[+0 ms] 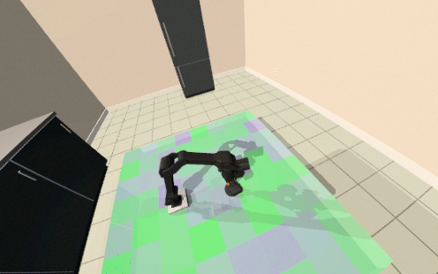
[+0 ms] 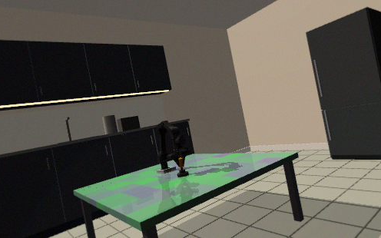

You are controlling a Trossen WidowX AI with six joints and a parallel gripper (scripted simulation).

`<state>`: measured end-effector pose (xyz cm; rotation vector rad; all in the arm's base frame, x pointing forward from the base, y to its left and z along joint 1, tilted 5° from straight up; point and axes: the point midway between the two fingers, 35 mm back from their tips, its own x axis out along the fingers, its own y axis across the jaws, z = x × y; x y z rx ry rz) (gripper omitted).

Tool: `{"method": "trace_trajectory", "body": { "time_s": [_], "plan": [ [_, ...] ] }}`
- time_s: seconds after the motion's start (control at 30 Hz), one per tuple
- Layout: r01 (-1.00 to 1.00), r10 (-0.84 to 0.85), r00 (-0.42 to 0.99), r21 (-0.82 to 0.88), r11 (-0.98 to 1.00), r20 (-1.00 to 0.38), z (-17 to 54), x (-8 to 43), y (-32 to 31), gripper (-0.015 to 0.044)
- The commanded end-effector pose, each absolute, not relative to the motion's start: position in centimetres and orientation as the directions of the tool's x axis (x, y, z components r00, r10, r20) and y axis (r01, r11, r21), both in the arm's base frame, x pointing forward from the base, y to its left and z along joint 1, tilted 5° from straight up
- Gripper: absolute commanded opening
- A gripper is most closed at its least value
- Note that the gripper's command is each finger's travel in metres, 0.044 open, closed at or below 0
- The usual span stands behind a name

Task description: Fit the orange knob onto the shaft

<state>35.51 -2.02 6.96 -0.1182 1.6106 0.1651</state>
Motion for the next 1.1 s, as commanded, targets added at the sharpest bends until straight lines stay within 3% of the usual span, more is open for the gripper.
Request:
{"method": "trace_trajectory", "body": {
  "time_s": [0.0,1.07],
  "plan": [
    [-0.182,0.023,-0.047,0.031,0.983,-0.999,6.39,35.49,-2.07,0.0000],
    [-0.178,0.023,-0.047,0.031,0.984,-0.999,6.31,35.31,-2.09,0.0000]
  ]
}}
